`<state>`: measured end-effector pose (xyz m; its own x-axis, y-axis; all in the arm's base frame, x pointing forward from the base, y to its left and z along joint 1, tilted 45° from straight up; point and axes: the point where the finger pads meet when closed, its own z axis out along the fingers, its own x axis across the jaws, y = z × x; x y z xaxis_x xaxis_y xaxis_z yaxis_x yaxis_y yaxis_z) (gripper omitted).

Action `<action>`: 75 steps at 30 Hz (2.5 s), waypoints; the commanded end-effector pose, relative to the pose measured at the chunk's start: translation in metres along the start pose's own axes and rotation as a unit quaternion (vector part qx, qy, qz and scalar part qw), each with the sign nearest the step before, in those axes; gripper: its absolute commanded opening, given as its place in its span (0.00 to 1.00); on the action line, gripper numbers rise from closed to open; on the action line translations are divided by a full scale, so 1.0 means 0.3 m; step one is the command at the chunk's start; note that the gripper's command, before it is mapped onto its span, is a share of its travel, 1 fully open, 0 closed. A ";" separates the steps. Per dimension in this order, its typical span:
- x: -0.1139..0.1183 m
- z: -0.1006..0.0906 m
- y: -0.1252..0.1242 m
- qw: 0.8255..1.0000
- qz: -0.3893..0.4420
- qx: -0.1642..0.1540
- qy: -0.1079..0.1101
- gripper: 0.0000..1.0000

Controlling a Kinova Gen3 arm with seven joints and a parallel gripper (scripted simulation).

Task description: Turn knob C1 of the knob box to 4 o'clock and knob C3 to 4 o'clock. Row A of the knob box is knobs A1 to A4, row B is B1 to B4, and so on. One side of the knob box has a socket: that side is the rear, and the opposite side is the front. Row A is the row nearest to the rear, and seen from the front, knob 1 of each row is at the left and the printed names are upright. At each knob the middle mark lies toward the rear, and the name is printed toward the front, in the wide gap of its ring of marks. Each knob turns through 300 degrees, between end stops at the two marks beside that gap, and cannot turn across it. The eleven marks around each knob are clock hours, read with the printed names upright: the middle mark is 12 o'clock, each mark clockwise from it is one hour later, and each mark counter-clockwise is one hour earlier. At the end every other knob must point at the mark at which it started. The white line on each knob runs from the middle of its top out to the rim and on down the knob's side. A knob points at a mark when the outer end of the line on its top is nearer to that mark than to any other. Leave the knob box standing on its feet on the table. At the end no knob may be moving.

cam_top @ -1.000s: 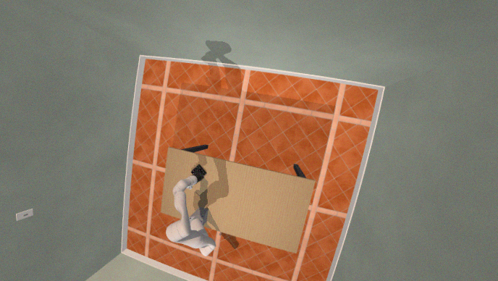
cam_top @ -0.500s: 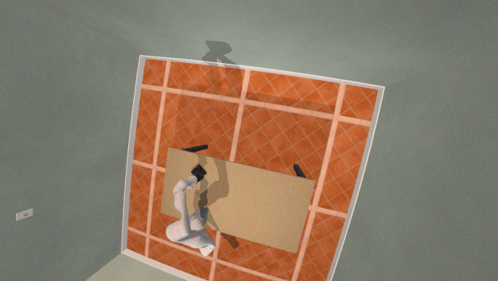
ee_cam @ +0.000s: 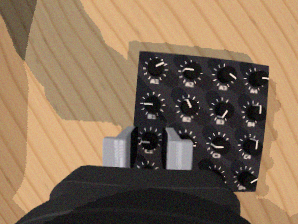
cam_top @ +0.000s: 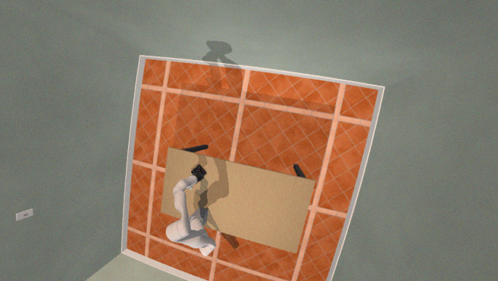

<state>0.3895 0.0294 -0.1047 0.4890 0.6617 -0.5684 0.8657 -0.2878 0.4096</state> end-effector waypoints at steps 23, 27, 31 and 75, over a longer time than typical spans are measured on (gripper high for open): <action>-0.002 0.005 0.006 1.000 -0.002 -0.001 0.000 0.30; -0.002 0.005 0.006 1.000 -0.002 -0.001 0.000 0.30; -0.002 0.005 0.006 1.000 -0.002 -0.001 0.000 0.30; -0.002 0.005 0.007 0.995 0.097 -0.001 0.000 0.30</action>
<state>0.3898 0.0289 -0.1048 0.6184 0.6084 -0.4974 0.7789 -0.3907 0.4906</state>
